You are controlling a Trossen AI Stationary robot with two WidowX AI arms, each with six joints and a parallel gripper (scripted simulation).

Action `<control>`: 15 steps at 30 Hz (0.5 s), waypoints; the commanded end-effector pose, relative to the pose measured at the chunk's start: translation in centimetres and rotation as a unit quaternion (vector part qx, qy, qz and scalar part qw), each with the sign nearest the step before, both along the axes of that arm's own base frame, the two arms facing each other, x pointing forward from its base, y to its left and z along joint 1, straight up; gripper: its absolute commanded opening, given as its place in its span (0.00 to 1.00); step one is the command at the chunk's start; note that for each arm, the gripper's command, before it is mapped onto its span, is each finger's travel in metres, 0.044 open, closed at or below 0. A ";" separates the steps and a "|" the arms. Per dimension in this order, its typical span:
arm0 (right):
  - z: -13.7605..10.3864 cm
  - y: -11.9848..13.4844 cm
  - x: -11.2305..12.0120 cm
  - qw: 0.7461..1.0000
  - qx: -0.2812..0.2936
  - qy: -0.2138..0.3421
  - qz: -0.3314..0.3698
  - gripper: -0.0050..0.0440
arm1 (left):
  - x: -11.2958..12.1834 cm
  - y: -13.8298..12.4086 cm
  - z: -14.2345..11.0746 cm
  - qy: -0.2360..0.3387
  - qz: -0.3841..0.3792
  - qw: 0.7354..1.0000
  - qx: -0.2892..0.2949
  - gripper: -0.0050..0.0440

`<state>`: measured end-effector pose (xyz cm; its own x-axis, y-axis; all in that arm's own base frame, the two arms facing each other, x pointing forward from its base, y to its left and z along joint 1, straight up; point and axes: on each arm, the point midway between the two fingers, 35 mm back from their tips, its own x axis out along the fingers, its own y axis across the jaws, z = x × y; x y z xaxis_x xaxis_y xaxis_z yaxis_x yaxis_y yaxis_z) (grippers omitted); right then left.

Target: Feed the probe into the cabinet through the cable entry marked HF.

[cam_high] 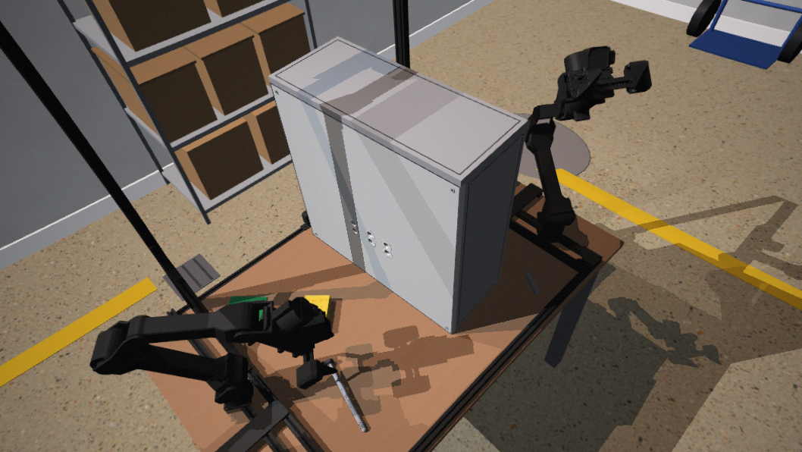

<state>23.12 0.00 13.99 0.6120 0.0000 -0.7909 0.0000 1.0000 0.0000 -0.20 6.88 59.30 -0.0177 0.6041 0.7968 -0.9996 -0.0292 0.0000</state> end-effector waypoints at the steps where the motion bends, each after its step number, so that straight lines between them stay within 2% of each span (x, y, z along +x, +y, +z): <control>1: -2.0 0.0 -2.9 0.997 0.000 0.080 0.000 1.00 | 0.2 -6.7 2.2 0.002 0.000 0.997 0.076 1.00; 4: -3.1 0.0 -5.3 0.990 0.000 0.140 0.000 1.00 | 0.3 -10.0 2.9 0.003 0.000 0.994 0.111 1.00; 9: -3.1 0.0 -5.4 0.990 0.000 0.143 0.000 1.00 | 0.3 -10.2 2.9 0.003 0.000 0.994 0.114 1.00; 11: -3.1 0.0 -5.4 0.990 0.000 0.143 0.000 1.00 | 0.2 -9.6 2.7 0.001 -0.016 0.995 0.102 1.00; 15: -3.1 0.0 -5.4 0.990 0.000 0.143 0.000 1.00 | 0.2 -6.6 1.3 -0.005 -0.108 0.994 0.035 1.00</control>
